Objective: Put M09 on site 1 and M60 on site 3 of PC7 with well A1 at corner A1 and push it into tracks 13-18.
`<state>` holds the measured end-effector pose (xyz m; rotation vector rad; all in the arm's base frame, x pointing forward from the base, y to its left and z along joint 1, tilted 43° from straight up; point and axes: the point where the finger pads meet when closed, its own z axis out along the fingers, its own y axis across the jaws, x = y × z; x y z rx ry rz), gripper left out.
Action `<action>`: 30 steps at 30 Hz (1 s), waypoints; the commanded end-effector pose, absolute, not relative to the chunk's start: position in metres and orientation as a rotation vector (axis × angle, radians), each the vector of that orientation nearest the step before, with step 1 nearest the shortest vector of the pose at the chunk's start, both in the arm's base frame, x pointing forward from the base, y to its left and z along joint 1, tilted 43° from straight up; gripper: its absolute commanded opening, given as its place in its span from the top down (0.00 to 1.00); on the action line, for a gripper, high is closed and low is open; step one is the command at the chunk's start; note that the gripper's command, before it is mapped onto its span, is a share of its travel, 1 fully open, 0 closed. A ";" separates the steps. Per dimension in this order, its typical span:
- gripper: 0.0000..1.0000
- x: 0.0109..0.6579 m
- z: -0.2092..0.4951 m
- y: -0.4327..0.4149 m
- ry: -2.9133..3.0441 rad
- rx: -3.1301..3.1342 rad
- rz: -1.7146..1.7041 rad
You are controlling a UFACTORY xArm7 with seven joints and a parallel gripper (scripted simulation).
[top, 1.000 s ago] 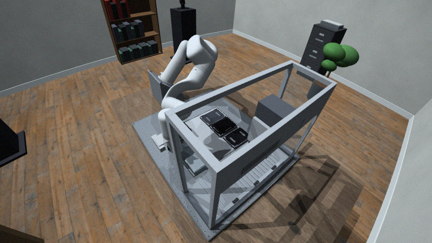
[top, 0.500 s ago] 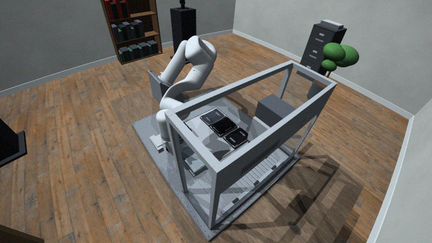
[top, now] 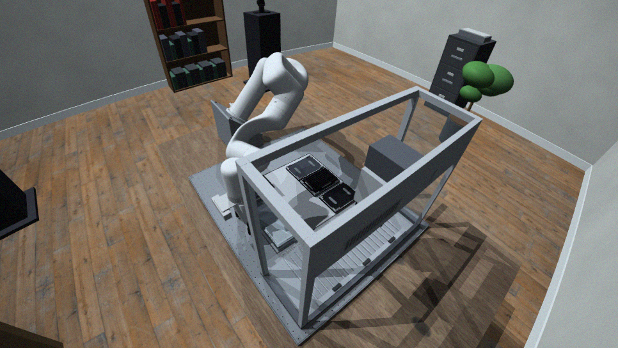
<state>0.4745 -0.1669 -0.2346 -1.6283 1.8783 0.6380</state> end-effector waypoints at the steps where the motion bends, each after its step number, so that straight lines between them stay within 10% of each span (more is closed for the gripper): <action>1: 0.00 0.475 -0.235 -0.172 1.881 -1.629 0.632; 30: 0.00 0.473 -0.247 -0.183 1.881 -1.629 0.632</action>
